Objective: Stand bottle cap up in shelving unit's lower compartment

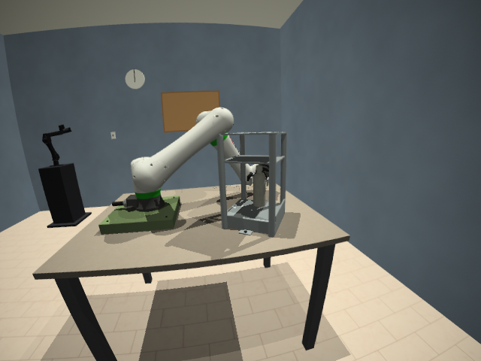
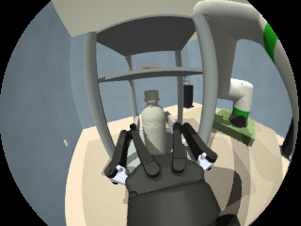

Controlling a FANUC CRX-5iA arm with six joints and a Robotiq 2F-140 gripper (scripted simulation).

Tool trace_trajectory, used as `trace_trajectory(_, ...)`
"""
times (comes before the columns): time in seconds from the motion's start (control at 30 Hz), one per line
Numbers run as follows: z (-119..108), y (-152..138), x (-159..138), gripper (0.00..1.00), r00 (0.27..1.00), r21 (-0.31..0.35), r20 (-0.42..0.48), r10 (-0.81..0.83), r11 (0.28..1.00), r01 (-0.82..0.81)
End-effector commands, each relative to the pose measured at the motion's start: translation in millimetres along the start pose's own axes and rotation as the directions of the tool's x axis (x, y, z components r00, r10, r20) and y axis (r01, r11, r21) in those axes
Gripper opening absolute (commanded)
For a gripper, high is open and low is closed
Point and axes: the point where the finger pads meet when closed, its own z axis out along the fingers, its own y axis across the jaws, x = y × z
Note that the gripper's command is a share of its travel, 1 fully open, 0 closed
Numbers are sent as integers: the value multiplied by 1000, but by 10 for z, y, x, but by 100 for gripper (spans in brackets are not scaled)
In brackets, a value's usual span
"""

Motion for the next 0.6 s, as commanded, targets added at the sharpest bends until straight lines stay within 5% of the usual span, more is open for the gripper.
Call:
trace_trajectory(0.0, -6, -1, 2, 46, 1000, 0, 0, 0, 1000, 0)
trace_trajectory(0.57, -74, -1, 2, 46, 1000, 0, 0, 0, 1000, 0)
